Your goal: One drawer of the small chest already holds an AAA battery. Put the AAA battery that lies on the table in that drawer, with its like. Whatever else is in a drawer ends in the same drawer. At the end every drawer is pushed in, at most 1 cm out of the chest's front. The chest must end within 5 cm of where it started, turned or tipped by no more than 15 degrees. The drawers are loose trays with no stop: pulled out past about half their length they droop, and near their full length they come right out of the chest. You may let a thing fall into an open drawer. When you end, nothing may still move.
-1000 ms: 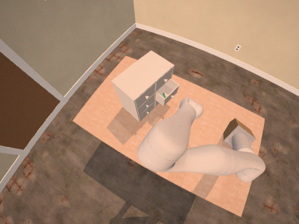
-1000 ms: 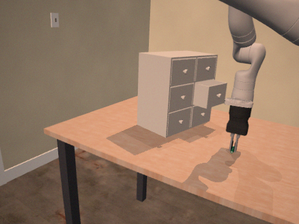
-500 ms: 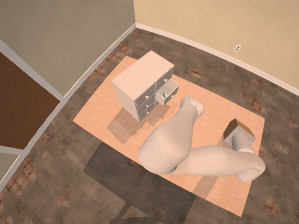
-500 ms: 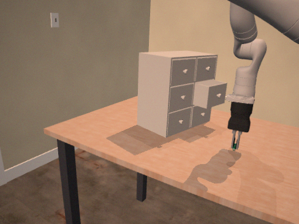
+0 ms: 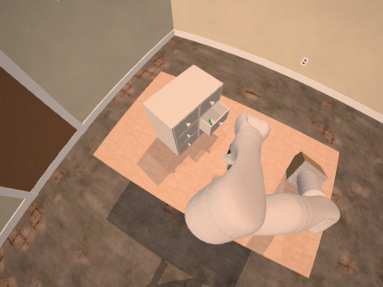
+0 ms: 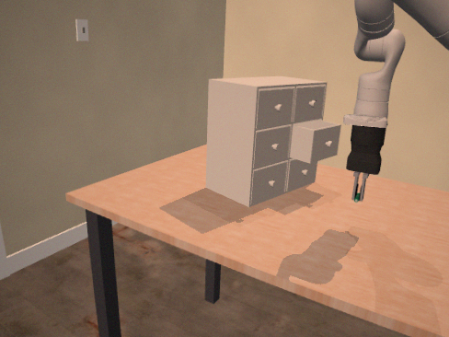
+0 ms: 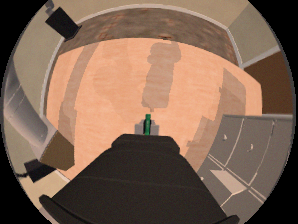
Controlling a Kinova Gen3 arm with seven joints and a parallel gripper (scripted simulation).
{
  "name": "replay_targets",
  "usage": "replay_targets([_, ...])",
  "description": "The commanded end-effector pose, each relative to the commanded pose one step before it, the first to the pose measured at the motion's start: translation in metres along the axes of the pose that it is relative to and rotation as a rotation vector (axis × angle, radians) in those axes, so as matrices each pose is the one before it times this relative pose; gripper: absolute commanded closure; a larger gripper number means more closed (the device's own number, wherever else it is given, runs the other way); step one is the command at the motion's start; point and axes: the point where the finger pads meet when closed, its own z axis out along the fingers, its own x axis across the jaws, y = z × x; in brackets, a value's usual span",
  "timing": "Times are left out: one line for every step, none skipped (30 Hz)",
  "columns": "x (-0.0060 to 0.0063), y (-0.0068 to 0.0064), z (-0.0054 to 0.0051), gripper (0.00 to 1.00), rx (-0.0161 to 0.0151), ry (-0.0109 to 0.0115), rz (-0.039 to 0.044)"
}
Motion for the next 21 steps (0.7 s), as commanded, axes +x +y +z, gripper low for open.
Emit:
replay_targets([0.00750, 0.00099, -0.01615, 0.76, -0.00971, 0.02254, -0.00810])
replay_targets([0.00001, 0.00000, -0.00280, 0.76, 0.00001, 0.00001, -0.00001])
replay_targets([-0.00001, 0.00000, -0.00227, 0.76, -0.00001, -0.00001, 0.00001])
replay_targets([0.00001, 0.00000, -0.00176, 0.76, 0.00001, 0.00001, -0.00001])
replay_targets([0.00000, 0.00000, -0.00127, 0.76, 0.00000, 0.00000, 0.00000])
replay_targets([-0.00001, 0.00000, -0.00082, 0.76, -0.00001, -0.00001, 0.00001])
replay_targets([0.00000, 0.00000, -0.00045, 0.76, -0.00001, -0.00001, 0.00001])
replay_targets([0.00000, 0.00000, 0.00000, 0.76, 0.00000, 0.00000, 0.00000])
replay_targets([0.00000, 0.00000, 0.00000, 0.76, 0.00000, 0.00000, 0.00000])
replay_targets([0.00000, 0.00000, -0.00018, 0.76, 0.00000, 0.00000, 0.00000])
replay_targets([0.00000, 0.00000, -0.00003, 0.76, 0.00000, 0.00000, 0.00000])
replay_targets([0.00000, 0.00000, 0.00000, 0.76, 0.00000, 0.00000, 0.00000])
replay_targets([0.00000, 0.00000, 0.00000, 0.76, 0.00000, 0.00000, 0.00000])
replay_targets([0.00000, 0.00000, 0.00000, 0.76, 0.00000, 0.00000, 0.00000])
replay_targets([0.00000, 0.00000, 0.00000, 0.76, 0.00000, 0.00000, 0.00000])
replay_targets([0.00000, 0.00000, 0.00000, 0.76, 0.00000, 0.00000, 0.00000])
replay_targets([0.00000, 0.00000, 0.00000, 0.76, 0.00000, 0.00000, 0.00000])
replay_targets([0.00000, 0.00000, 0.00000, 0.76, 0.00000, 0.00000, -0.00001])
replay_targets([0.00000, 0.00001, 0.00000, 0.76, 0.00000, 0.00000, -0.00004])
replay_targets([0.00000, 0.00001, 0.00000, 0.76, 0.00000, 0.00000, -0.00011])
replay_targets([0.00000, 0.00003, 0.00000, 0.76, 0.00000, 0.00000, -0.00022])
